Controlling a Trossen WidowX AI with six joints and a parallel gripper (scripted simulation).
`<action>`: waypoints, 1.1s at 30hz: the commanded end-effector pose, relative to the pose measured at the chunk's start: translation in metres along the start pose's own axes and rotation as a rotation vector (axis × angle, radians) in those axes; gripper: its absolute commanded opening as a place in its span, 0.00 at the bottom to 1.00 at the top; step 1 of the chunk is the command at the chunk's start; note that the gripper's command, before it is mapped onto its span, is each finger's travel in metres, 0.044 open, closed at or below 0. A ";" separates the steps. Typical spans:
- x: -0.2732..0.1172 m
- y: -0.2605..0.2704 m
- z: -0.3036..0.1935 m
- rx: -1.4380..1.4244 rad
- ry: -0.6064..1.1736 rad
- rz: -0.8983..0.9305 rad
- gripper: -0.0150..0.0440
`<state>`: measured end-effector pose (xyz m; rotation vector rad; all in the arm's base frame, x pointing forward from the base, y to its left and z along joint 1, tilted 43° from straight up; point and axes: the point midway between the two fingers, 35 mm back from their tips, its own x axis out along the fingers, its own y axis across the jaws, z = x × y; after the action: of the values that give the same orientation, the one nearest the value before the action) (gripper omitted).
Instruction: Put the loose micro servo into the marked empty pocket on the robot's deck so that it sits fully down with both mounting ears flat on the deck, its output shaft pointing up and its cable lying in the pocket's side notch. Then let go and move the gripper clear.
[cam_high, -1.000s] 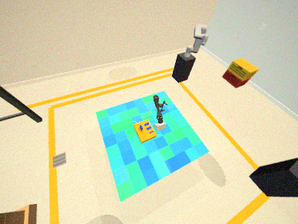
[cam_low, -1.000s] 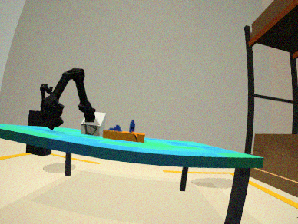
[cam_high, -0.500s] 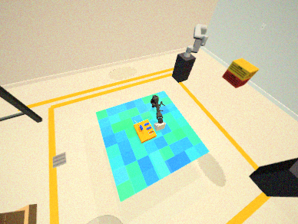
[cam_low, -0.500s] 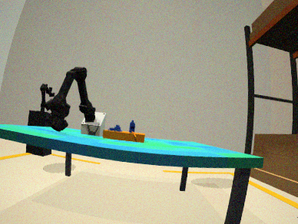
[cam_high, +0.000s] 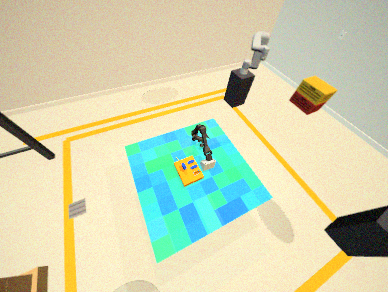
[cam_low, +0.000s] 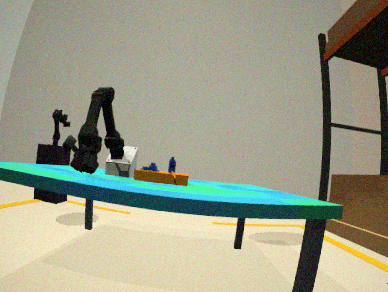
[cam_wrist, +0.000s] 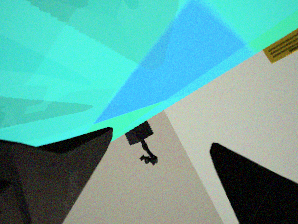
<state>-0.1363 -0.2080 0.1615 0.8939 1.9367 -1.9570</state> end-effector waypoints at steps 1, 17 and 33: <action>-0.017 0.011 0.008 -0.051 -0.075 0.016 1.00; -0.060 0.048 0.018 -0.293 -0.241 0.026 1.00; -0.121 0.105 0.014 -0.726 -0.456 -0.022 1.00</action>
<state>-0.0051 -0.2567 0.1469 0.2955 2.0814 -1.2629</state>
